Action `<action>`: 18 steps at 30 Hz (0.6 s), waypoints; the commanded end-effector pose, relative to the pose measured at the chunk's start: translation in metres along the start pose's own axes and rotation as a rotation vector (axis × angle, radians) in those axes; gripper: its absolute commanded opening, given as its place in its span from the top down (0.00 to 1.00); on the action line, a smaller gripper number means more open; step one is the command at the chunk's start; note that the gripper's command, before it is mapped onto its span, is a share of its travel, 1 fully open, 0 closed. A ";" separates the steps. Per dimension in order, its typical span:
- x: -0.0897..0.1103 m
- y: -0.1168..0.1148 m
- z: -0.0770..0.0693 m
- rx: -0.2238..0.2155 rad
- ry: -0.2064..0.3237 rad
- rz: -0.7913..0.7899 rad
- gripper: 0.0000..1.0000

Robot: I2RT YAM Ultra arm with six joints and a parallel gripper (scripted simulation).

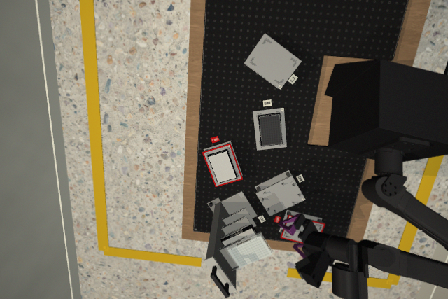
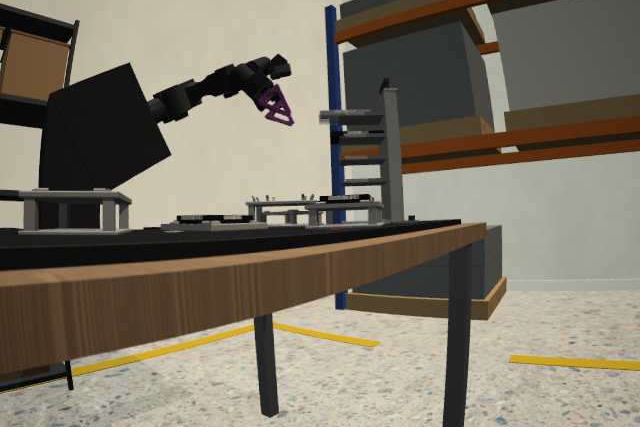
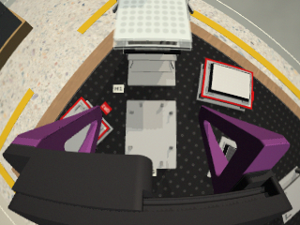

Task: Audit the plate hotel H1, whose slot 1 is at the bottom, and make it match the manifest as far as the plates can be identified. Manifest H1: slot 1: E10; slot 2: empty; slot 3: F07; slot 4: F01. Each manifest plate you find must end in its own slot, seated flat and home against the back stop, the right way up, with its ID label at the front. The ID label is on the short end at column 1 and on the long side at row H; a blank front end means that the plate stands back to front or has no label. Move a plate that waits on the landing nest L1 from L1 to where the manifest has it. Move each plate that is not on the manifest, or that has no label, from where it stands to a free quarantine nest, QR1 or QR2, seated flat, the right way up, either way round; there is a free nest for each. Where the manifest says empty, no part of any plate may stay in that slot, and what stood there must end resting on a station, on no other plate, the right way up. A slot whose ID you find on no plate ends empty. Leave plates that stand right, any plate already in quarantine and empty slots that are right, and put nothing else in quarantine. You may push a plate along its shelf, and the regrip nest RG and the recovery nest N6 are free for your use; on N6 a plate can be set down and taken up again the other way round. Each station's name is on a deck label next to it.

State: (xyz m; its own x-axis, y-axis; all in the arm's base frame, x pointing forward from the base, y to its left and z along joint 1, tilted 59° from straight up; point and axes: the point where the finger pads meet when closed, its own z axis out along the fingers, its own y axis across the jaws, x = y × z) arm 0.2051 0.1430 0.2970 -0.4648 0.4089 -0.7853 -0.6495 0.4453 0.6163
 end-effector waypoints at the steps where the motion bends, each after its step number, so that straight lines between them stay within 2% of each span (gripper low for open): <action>1: 0.002 0.000 -0.005 0.006 -0.004 0.002 0.00; 2: 0.005 -0.001 -0.003 0.006 -0.004 0.002 1.00; 18: 0.006 0.000 -0.003 0.006 -0.004 0.002 1.00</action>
State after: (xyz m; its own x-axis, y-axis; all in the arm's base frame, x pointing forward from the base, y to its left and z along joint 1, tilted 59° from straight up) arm 0.1995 0.1444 0.2912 -0.4699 0.4055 -0.7840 -0.6500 0.4420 0.6182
